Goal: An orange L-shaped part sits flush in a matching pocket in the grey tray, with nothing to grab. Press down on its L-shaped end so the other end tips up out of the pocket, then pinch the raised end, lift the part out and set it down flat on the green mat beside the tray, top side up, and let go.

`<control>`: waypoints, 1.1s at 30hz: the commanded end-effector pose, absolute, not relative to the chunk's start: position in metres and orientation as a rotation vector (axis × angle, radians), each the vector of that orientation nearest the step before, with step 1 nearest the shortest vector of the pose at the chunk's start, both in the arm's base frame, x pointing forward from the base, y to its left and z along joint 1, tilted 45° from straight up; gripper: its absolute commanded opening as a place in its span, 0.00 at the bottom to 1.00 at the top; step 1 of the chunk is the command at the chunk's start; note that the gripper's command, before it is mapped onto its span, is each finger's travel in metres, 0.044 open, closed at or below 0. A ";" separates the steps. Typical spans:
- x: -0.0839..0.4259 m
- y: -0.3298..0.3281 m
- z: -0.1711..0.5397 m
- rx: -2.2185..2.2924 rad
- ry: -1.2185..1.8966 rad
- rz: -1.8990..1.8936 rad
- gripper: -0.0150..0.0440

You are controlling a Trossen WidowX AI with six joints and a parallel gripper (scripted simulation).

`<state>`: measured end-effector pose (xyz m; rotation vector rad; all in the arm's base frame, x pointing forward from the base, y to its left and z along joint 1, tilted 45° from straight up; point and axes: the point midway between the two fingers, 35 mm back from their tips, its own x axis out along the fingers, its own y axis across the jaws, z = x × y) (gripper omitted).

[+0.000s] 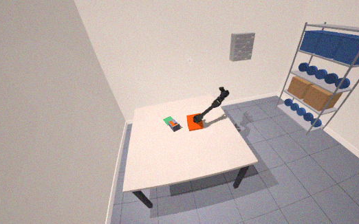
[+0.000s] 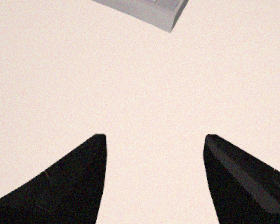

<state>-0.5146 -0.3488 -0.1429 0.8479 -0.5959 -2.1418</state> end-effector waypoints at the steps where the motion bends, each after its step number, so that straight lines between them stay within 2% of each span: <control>1: -0.466 -0.403 -0.134 0.905 -0.434 -2.026 0.56; 10: -0.347 -0.484 -0.124 0.978 -0.112 -1.780 0.56; 18: -0.224 -0.525 -0.111 0.997 0.156 -1.517 0.56; 25: -0.111 -0.532 -0.096 0.975 0.375 -1.264 0.56; 33: 0.016 -0.506 -0.077 0.922 0.600 -0.950 0.56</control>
